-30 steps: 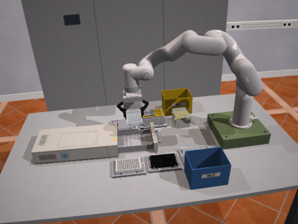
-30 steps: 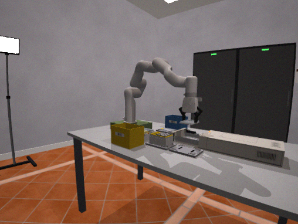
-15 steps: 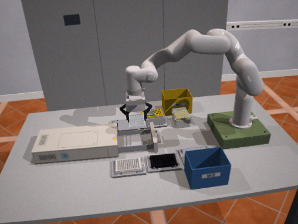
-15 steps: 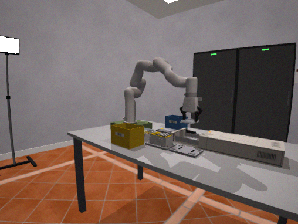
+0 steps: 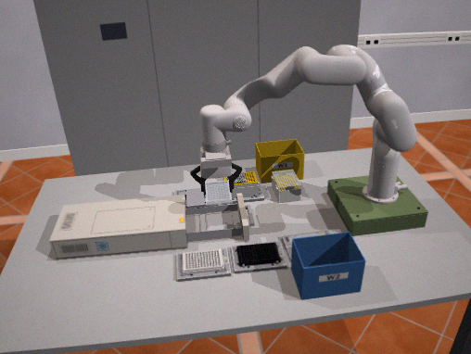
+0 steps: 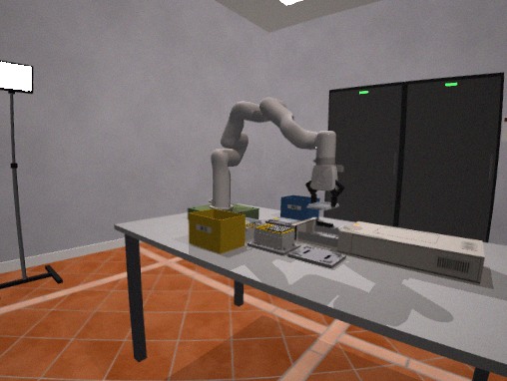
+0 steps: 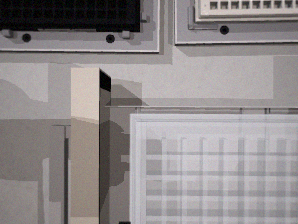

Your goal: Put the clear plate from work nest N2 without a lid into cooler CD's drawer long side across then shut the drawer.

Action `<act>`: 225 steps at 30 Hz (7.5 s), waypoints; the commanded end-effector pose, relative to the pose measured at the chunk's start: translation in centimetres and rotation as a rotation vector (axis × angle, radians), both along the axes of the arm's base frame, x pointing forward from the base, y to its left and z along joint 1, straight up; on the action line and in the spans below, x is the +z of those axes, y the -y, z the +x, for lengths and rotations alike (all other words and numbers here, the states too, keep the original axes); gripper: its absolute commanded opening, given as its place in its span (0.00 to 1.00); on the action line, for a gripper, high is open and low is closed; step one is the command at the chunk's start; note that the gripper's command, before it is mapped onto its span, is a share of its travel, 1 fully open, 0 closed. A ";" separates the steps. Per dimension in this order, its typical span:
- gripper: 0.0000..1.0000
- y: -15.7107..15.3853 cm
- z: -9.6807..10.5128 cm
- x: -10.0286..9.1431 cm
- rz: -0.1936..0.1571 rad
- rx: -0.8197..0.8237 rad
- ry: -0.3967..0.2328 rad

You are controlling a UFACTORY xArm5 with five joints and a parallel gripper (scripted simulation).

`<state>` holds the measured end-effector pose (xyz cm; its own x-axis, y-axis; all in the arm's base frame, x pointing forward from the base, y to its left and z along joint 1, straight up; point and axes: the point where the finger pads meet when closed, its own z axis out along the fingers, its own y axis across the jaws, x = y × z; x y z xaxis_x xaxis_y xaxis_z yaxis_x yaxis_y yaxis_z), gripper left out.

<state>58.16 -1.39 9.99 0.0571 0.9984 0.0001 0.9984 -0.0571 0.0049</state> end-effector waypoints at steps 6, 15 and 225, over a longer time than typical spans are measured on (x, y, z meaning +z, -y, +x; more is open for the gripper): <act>0.00 0.1 0.2 -0.9 -0.007 0.000 0.006; 0.00 0.2 0.2 -2.1 -0.007 0.000 0.006; 1.00 0.3 0.4 -12.4 -0.007 0.000 0.006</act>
